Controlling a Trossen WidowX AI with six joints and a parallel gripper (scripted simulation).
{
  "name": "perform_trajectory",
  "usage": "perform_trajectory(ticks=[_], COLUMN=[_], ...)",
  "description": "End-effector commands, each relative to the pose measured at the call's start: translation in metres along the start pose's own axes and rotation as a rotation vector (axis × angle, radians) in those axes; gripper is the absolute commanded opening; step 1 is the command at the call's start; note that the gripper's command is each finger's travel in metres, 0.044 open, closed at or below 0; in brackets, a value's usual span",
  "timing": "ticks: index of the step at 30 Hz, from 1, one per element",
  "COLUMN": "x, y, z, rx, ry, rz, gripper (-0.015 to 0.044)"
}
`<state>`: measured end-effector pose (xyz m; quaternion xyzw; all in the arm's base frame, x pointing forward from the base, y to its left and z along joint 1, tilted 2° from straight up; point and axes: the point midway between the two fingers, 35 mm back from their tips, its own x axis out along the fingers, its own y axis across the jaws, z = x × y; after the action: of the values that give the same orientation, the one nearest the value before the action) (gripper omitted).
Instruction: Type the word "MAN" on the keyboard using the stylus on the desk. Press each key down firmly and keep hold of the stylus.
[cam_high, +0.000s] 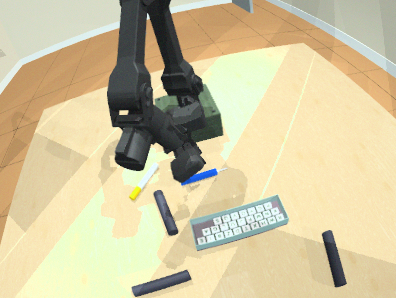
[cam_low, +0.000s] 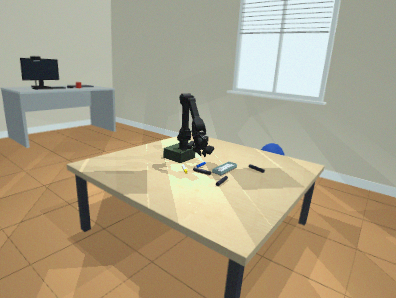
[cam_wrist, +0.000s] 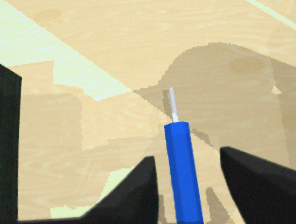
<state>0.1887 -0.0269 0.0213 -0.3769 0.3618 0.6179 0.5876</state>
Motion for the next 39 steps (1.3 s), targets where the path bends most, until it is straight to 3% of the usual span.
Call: perform_trajectory(ticks=[1, 39], x=[0.001, 0.026], y=[0.0, 0.0], z=[0.0, -0.014], rx=[-0.015, -0.015], ry=[-0.002, -0.002], rz=[-0.008, -0.008], gripper=[0.015, 0.015])
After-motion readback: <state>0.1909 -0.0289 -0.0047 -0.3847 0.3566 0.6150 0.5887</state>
